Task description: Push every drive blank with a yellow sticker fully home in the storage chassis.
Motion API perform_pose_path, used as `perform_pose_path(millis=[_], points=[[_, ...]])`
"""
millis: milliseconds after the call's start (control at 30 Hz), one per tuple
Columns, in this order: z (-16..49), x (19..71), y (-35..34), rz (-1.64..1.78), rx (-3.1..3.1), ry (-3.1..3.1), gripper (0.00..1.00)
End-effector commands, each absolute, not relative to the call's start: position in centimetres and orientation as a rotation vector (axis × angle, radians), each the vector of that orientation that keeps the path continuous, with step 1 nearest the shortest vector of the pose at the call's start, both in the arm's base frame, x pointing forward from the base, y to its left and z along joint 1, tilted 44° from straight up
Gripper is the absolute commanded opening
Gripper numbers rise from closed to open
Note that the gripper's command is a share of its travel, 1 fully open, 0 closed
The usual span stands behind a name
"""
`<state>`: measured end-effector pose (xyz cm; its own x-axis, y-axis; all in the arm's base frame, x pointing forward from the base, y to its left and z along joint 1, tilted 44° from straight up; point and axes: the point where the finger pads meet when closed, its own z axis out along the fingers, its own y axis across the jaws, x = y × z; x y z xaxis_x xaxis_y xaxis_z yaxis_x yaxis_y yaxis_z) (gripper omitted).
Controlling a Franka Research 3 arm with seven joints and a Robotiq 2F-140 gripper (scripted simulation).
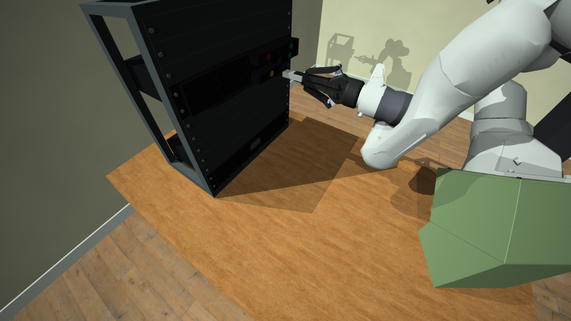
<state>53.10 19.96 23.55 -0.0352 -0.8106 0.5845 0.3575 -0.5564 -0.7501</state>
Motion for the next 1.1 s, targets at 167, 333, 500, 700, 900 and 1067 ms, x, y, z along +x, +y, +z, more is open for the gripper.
perform_pose_path(millis=[167, 333, 500, 700, 900, 1067], points=[[22.1, 53.2, 20.3, -1.796, -1.385, 0.499, 0.00], [21.9, 53.2, 20.5, -1.796, -1.385, 0.499, 0.00], [22.3, 54.4, 20.7, -1.796, -1.385, 0.499, 0.00], [23.0, 56.5, 21.0, -1.796, -1.385, 0.499, 0.00], [23.2, 56.9, 21.1, -1.796, -1.385, 0.499, 0.00], [23.2, 56.9, 21.1, -1.796, -1.385, 0.499, 0.00]])
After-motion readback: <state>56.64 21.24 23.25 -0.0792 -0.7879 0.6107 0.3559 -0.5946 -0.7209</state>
